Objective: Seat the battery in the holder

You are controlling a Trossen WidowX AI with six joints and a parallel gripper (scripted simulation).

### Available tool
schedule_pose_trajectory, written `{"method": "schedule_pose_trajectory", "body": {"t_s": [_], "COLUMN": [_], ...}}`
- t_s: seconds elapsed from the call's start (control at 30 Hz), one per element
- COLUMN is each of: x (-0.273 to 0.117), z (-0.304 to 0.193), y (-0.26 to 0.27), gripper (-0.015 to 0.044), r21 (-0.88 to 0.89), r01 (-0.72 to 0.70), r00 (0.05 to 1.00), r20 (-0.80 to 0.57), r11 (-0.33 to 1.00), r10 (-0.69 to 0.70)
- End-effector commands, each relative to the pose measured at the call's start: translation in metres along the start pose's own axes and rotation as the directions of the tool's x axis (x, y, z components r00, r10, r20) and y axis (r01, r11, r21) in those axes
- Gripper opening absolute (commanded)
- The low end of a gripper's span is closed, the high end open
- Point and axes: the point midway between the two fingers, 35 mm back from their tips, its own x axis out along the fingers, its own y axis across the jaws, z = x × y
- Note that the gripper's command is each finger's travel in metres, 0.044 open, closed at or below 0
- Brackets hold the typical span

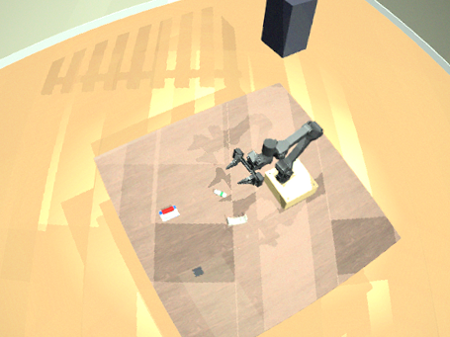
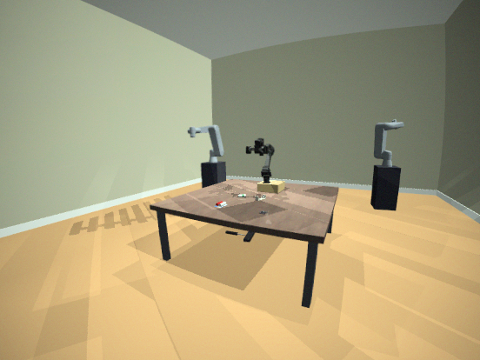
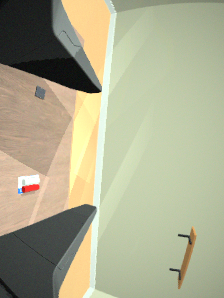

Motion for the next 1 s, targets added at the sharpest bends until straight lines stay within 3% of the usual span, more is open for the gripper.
{"method": "schedule_pose_trajectory", "body": {"t_s": [0.0,0.17,0.33,0.5,0.73,0.8,0.97], "x": [0.002,0.033,0.042,0.026,-0.028,-0.034,-0.034], "z": [-0.002,-0.069,-0.149,-0.224,-0.305,-0.311,-0.311], "y": [-0.001,-0.028,-0.062,-0.094,-0.125,-0.127,-0.127], "gripper": [0.0374,0.0242,0.0237,0.0237,0.0237,0.0237,0.0237], "r21": [0.004,0.11,0.186,0.168,-0.03,-0.059,-0.059], "r01": [0.003,0.118,0.327,0.569,0.827,0.842,0.842], "r00": [1.0,0.943,0.753,0.46,-0.015,-0.06,-0.06], "r20": [-0.012,-0.323,-0.643,-0.876,-0.999,-0.998,-0.998], "r11": [1.0,0.987,0.927,0.805,0.561,0.536,0.536], "r10": [-0.003,-0.076,-0.137,-0.142,-0.031,-0.014,-0.014]}}
